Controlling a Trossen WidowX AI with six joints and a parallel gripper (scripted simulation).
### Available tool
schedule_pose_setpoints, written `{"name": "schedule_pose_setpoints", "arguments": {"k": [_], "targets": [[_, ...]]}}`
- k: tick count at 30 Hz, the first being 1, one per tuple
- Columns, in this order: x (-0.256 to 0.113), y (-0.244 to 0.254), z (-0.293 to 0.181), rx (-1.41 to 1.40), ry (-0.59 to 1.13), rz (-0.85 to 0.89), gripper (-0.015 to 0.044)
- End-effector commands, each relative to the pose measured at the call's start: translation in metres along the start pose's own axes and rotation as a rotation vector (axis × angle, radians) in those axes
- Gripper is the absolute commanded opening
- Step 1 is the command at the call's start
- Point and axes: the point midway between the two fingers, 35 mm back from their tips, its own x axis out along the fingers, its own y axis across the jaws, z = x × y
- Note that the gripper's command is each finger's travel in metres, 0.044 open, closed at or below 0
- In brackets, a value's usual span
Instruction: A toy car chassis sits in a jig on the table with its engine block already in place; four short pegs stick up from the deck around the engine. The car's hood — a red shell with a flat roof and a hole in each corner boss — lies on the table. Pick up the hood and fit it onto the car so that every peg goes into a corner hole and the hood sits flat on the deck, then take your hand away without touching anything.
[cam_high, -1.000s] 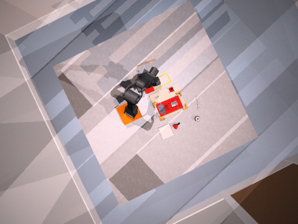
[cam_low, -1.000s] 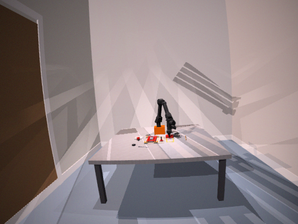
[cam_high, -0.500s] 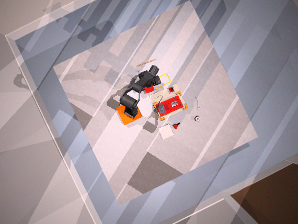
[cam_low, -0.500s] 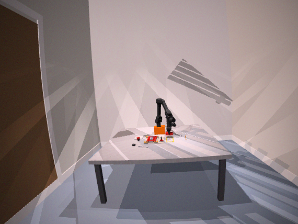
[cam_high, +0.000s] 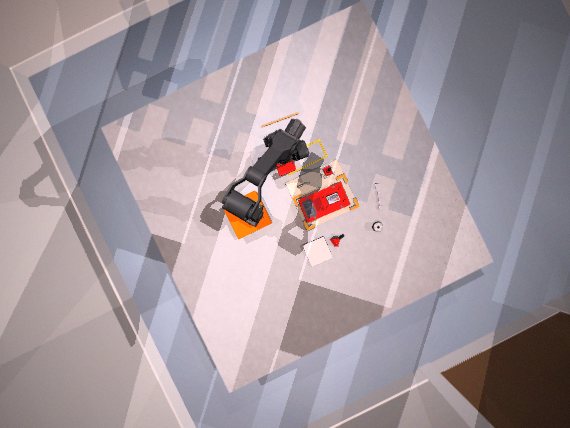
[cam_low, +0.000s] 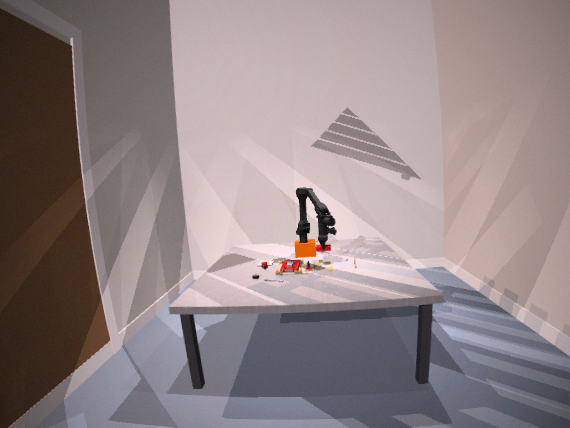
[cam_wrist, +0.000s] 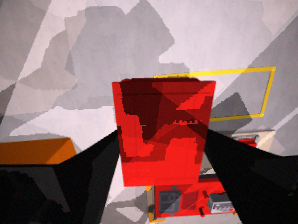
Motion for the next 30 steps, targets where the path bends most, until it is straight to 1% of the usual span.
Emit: {"name": "schedule_pose_setpoints", "arguments": {"k": [1,8,21,30], "targets": [[-0.011,-0.002,0.001,0.0,-0.005,-0.007,0.0],[-0.006,-0.007,-0.004,0.054,-0.002,-0.002,0.0],[-0.009,-0.05,-0.032,0.374,-0.024,-0.01,0.0],[-0.011,-0.078,-0.059,0.608,-0.024,-0.014,0.0]]}}
